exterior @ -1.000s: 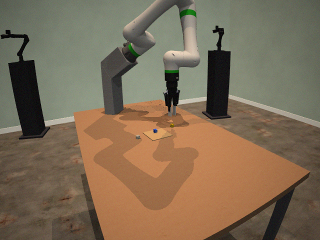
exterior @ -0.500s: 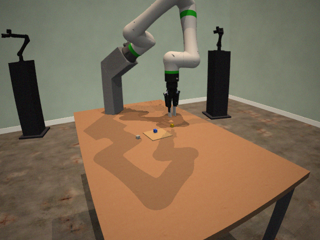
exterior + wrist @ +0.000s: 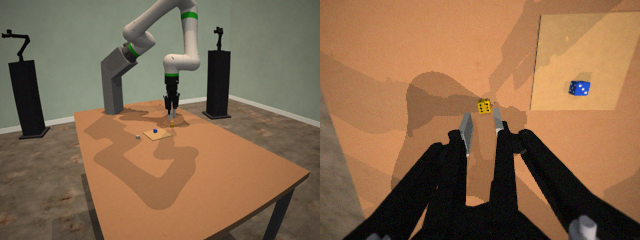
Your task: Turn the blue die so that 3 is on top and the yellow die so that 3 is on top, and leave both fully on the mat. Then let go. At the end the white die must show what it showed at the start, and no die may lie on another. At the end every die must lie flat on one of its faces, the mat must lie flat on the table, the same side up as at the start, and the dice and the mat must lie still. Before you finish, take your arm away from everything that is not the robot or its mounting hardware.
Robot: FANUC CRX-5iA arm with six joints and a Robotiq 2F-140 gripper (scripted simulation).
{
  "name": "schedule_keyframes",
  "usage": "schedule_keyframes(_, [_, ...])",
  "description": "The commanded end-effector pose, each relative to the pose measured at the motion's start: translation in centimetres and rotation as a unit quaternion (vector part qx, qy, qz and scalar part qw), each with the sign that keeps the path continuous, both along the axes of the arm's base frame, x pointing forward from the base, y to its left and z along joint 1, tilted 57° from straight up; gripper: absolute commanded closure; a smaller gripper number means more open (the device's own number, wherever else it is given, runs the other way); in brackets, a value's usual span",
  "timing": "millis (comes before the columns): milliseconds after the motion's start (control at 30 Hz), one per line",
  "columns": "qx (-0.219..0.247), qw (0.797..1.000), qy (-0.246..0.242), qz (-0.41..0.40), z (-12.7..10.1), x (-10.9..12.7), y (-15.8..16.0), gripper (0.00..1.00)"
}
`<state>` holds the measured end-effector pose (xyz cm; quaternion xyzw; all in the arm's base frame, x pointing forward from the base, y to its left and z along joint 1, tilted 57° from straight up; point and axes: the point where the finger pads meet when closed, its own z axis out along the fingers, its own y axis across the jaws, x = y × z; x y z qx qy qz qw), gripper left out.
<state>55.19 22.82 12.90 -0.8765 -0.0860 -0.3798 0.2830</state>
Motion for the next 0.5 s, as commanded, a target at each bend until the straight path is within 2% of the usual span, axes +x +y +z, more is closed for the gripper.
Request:
schedule_keyframes(0, [0.0, 1.0, 0.0, 0.0, -0.3, 0.3, 0.2, 0.79])
schedule_keyframes(467, [0.0, 1.0, 0.0, 0.0, -1.3, 1.4, 1.2, 0.79])
